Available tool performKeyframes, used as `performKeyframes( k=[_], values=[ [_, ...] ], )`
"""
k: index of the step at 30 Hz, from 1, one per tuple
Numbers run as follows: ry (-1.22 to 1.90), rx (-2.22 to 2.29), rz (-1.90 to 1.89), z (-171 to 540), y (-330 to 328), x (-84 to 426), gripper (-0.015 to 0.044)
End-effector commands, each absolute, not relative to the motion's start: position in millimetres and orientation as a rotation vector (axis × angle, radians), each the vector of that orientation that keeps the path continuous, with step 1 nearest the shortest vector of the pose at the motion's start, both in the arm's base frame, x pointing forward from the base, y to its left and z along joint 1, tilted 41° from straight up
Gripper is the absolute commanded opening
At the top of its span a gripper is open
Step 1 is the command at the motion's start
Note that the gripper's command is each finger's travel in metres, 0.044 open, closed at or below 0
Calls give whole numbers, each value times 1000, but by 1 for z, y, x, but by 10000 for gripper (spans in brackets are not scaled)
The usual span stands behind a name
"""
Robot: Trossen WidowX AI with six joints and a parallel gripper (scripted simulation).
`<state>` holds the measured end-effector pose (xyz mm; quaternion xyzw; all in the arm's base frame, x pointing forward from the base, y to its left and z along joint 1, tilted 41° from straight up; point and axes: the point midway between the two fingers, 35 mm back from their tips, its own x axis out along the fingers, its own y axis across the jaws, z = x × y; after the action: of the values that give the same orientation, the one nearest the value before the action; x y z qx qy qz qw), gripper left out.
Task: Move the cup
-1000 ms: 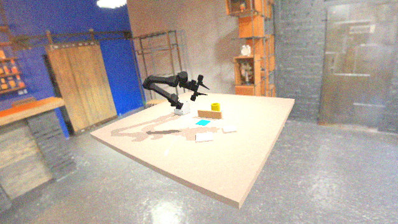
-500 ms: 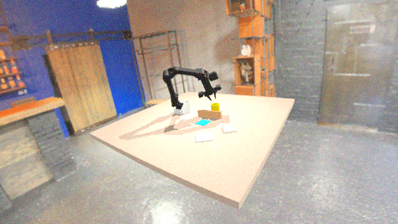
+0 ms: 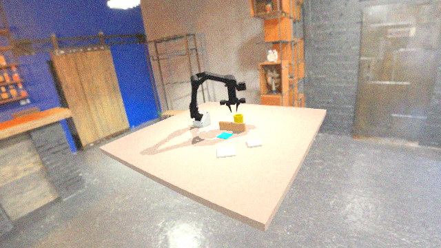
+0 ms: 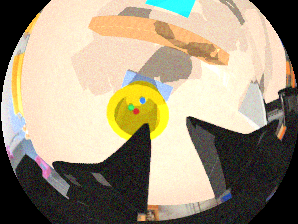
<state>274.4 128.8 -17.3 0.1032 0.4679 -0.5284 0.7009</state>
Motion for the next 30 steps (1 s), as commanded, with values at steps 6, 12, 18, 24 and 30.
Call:
performKeyframes(
  k=[6,12,18,24,30],
  values=[
    [1036,230,-1180,-28,121,276,167],
    [1036,230,-1180,-35,114,276,167],
    [1035,230,-1180,-42,108,276,167],
    [1035,230,-1180,-50,101,276,167],
    [1034,229,-1180,-57,95,276,167]
  ],
)
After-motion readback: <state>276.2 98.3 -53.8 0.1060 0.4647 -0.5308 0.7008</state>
